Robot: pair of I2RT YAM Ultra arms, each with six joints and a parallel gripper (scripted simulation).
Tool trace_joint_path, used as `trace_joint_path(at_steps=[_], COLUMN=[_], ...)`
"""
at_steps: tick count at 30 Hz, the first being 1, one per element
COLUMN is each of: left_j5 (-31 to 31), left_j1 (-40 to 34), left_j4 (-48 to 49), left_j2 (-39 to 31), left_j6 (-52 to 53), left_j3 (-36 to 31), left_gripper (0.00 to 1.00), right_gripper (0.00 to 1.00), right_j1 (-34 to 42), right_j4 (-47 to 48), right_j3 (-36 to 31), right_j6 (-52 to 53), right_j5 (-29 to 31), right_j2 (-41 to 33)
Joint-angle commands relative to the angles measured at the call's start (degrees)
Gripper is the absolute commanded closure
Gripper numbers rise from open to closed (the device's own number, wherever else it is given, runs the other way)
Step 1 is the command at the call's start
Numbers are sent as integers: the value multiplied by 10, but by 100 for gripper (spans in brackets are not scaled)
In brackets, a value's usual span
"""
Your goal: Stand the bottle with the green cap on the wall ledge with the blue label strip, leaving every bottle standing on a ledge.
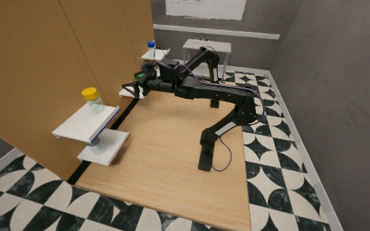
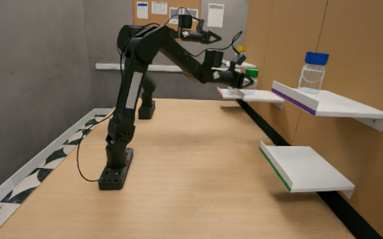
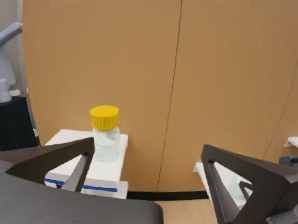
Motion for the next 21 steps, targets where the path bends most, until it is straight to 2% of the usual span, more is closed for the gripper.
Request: trace_joint_path(at_steps=[1,3,6,7,21], left_j5=[3,3,3,3,3], left_j1=[3,3,3,3,3], left_j4=[15,15,15,15,15], left_j2=[-14,-14,-14,-14,-14], left_j6=[-3,-3,-3,-3,-3], left_j3=[1,1,1,1,1], left_gripper=[0,0,0,0,0], right_gripper=[49,49,15,11,11], right_j1=[-2,-2,-2,-2,13], right_j4=[31,31,31,31,51], right_j3=[5,5,5,5,-52], right_j6=[-1,-1,-1,-1,2], right_j5=[-1,-1,-1,-1,12], right_j2=[-11,-11,-11,-11,-58])
